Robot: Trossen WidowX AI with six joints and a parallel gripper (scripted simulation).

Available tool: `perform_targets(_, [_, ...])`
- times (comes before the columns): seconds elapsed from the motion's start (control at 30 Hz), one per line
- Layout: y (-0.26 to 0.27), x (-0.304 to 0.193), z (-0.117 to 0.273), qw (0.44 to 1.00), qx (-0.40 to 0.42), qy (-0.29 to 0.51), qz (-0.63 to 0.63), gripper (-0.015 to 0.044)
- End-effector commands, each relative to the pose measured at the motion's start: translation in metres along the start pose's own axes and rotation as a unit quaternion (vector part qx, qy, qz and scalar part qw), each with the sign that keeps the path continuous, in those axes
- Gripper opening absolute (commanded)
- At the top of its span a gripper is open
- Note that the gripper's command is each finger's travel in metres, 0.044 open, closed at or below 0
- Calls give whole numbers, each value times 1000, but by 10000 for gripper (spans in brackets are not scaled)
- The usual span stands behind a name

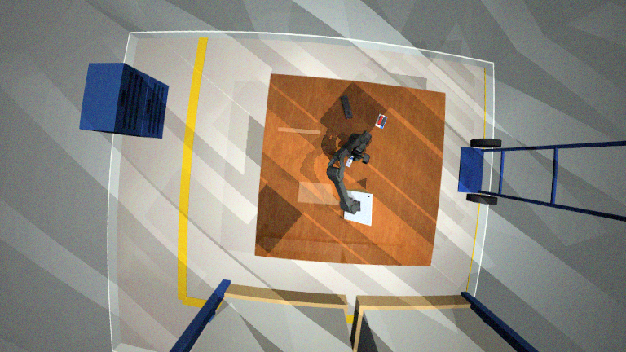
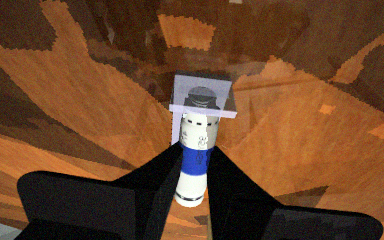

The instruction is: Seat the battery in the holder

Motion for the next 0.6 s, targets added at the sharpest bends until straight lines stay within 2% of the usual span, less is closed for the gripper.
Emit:
perform_targets(0.0, [0, 3, -2, 1000, 3, -14, 0, 64])
perform_targets(0.57, [-1, 0, -5, 999, 6, -52, -3, 64])
Point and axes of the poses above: the point midway between the two fingers, 35 mm back from their tips, its own z axis back along the fingers, its own y axis across the jaws, x = y × z, the point moved 2 cm from there along z, back along the fingers, and after that the axes turned 14 degrees about -z, right-handed, at the moved point
